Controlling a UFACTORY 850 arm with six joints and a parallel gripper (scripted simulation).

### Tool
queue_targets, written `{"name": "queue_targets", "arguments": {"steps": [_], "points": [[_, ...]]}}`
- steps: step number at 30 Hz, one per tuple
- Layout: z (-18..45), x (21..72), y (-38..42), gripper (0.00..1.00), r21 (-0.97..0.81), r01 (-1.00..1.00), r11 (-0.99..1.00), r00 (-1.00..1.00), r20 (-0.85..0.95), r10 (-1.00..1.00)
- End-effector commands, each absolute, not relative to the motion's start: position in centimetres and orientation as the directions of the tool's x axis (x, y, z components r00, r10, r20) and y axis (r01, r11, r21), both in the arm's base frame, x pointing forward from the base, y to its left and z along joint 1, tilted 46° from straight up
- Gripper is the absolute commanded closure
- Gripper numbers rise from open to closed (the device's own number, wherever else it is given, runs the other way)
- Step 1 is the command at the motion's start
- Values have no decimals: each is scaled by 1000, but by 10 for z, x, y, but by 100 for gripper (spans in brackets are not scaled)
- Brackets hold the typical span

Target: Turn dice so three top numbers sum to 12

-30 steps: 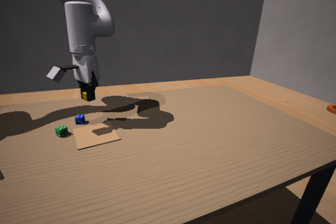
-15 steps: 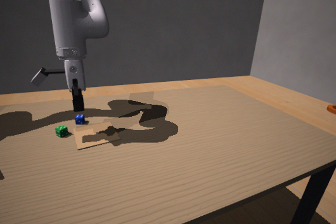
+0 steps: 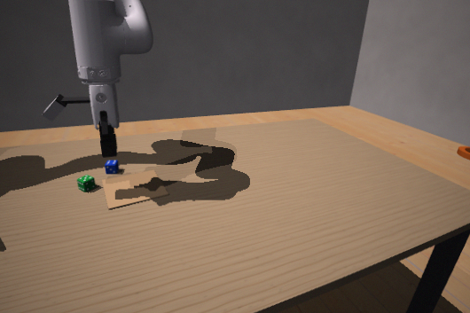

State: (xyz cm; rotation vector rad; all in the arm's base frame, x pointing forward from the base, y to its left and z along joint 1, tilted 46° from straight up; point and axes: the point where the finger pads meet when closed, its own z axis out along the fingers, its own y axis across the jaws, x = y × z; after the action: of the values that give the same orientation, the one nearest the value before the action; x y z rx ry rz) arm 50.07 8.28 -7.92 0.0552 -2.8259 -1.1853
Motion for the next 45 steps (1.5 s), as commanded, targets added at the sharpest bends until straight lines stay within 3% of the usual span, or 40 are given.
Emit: {"name": "queue_targets", "arguments": {"steps": [1,28,45], "points": [[-80,501,83,73,713,-4,701,-997,56,-62],[-142,494,146,73,713,-4,701,-997,56,-62],[-146,494,150,73,713,-4,701,-997,56,-62]]}}
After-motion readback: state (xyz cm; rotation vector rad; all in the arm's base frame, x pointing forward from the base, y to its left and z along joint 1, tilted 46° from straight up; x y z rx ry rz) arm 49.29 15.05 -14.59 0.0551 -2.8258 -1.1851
